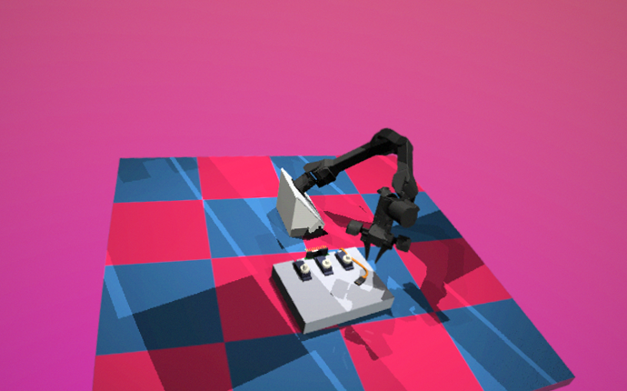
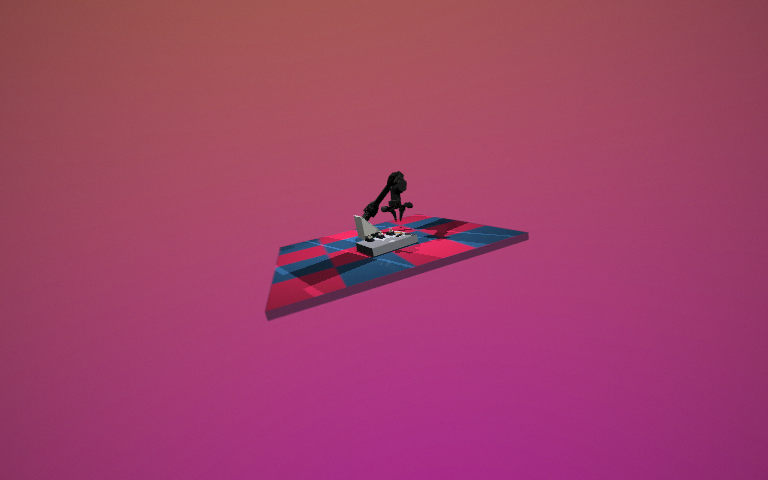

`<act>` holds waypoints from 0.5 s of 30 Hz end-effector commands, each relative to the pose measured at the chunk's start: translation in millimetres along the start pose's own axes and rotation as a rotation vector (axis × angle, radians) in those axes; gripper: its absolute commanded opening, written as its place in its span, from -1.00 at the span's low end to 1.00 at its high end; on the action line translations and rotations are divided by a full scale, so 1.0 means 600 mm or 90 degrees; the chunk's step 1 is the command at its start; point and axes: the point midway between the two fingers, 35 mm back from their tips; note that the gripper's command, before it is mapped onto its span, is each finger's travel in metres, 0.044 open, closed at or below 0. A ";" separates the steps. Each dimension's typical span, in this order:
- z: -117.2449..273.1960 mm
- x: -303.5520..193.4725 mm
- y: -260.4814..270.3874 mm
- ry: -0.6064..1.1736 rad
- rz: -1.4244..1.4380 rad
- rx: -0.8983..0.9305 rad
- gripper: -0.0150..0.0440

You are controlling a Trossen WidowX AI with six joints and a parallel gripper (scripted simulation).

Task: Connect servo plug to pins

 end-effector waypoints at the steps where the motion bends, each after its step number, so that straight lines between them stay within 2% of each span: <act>1: -0.021 -0.003 -0.006 0.050 -0.062 -0.023 -0.10; 11: -0.070 -0.012 -0.021 0.162 -0.227 -0.091 -0.10; 15: -0.073 -0.013 -0.022 0.169 -0.239 -0.096 -0.10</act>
Point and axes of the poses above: the point midway between the two fingers, 35 mm back from their tips, its own z axis back along the fingers, its own y axis across the jaws, x = y × z, and after that the axes turned 15 degrees about -z, right-handed
